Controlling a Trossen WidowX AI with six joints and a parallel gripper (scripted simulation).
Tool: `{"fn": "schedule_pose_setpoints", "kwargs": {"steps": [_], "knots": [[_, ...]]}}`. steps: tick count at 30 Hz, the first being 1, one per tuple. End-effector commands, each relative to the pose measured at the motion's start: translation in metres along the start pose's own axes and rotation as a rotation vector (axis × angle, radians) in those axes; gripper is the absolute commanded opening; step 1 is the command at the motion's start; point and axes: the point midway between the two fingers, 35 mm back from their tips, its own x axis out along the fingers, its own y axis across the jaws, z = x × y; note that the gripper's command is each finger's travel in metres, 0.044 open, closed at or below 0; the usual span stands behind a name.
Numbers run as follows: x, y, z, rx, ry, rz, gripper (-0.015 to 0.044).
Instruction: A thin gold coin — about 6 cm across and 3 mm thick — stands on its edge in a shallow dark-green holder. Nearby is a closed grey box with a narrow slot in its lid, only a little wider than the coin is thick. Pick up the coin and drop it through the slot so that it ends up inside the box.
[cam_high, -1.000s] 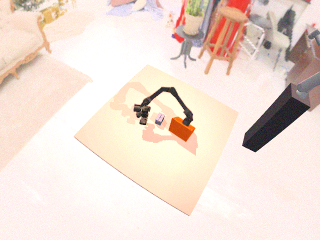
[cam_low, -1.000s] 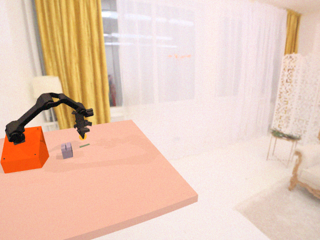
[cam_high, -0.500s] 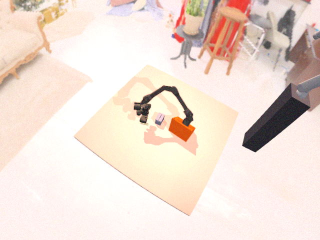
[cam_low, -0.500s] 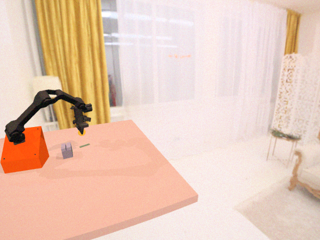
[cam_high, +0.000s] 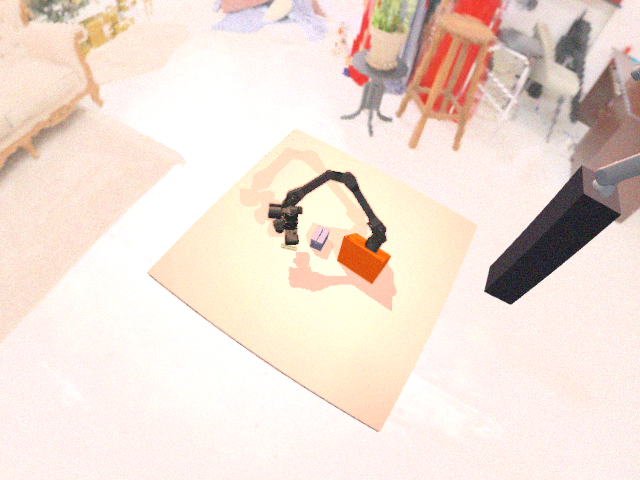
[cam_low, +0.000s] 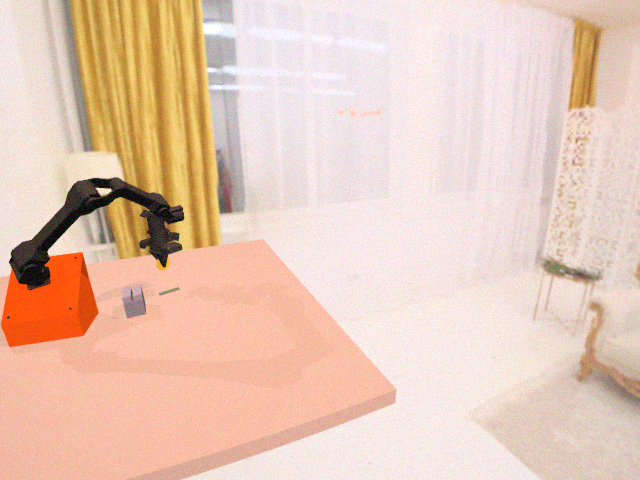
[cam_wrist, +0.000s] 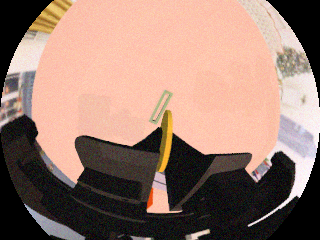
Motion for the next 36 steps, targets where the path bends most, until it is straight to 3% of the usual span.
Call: {"fn": "schedule_pose_setpoints", "kwargs": {"steps": [1, 27, 36], "knots": [[-0.003, -0.002, -0.001, -0.134, -0.006, 0.005, 0.0], [-0.004, -0.004, -0.009, -1.026, -0.007, 0.002, 0.0], [-0.004, -0.005, -0.012, -1.049, -0.007, 0.002, 0.0]]}}
